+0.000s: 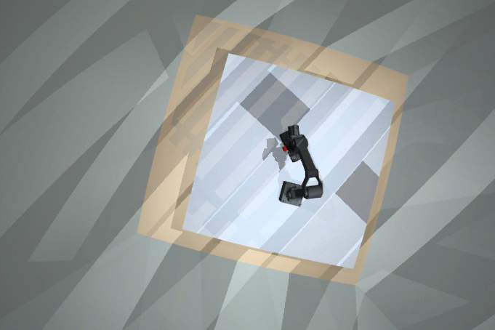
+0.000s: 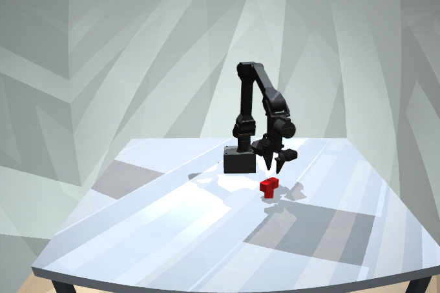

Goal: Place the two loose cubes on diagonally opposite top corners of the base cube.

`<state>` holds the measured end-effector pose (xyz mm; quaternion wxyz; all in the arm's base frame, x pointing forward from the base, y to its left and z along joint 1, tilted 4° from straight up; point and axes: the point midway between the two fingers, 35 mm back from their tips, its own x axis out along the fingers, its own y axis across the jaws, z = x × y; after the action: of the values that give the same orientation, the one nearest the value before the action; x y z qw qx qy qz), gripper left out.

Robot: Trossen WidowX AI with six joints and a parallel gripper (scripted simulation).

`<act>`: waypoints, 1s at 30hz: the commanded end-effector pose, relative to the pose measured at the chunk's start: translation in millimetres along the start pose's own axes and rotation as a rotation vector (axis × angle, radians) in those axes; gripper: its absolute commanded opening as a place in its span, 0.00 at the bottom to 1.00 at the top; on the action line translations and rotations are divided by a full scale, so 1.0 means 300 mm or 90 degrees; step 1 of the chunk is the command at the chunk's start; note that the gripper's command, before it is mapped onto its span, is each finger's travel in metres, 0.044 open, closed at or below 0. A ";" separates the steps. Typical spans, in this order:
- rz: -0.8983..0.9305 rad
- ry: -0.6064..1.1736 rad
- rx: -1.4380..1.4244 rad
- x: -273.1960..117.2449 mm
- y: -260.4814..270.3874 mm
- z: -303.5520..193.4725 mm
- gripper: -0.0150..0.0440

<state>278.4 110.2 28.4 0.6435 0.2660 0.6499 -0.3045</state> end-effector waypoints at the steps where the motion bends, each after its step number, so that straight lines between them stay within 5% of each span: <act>1: 0.003 -0.001 0.002 -0.027 0.004 0.002 0.60; 14: 0.003 -0.001 0.002 -0.079 0.004 0.002 0.60; 21: 0.002 -0.001 0.000 -0.103 0.002 0.001 0.91; 30: 0.002 0.003 -0.001 -0.109 0.079 -0.162 0.93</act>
<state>275.3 127.5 58.9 0.6410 0.2716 0.6475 -0.3100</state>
